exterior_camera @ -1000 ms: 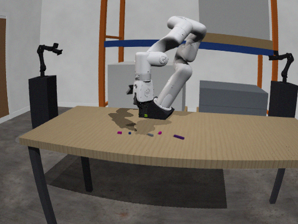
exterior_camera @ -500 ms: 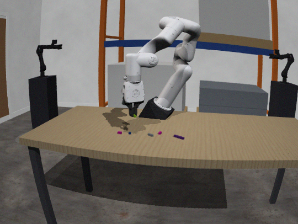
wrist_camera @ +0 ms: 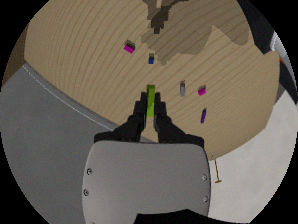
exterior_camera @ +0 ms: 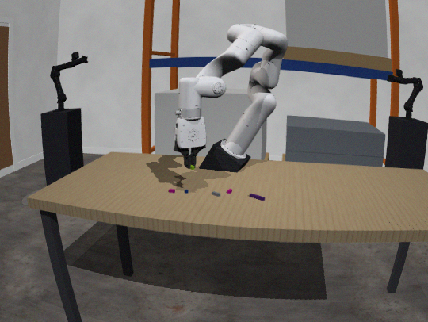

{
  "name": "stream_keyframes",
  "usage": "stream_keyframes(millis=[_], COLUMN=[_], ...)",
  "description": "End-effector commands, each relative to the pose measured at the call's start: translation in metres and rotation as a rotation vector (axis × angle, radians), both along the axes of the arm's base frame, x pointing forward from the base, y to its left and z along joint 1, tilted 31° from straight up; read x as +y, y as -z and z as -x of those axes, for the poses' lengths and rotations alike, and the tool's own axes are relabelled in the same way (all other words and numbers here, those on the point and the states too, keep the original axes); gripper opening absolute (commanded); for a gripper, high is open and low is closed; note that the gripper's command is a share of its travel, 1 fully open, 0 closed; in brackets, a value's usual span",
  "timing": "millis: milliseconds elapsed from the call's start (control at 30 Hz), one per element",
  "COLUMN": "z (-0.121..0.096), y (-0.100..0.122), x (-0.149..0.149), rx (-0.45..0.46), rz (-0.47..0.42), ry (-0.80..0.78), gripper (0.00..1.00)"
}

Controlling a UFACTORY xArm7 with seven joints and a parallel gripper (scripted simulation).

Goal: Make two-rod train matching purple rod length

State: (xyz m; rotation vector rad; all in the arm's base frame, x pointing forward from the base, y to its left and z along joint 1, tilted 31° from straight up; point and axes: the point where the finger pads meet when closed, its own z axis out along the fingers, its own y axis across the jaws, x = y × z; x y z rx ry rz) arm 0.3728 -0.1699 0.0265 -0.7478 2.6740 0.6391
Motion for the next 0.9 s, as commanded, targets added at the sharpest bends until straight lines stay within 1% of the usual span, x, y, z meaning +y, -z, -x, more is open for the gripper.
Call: stream_keyframes(millis=[0, 267, 333, 633, 767, 867], z=[-0.002, -0.007, -0.007, -0.014, -0.016, -0.016], y=[0.006, 0.031, 0.031, 0.063, 0.07, 0.072], x=[0.002, 0.016, 0.016, 0.034, 0.038, 0.039], rx=[-0.002, -0.002, -0.002, -0.002, -0.002, -0.002], rz=[0.002, 0.002, 0.002, 0.002, 0.002, 0.002], ry=[0.002, 0.002, 0.002, 0.002, 0.002, 0.002], gripper=[0.04, 0.04, 0.04, 0.04, 0.04, 0.04])
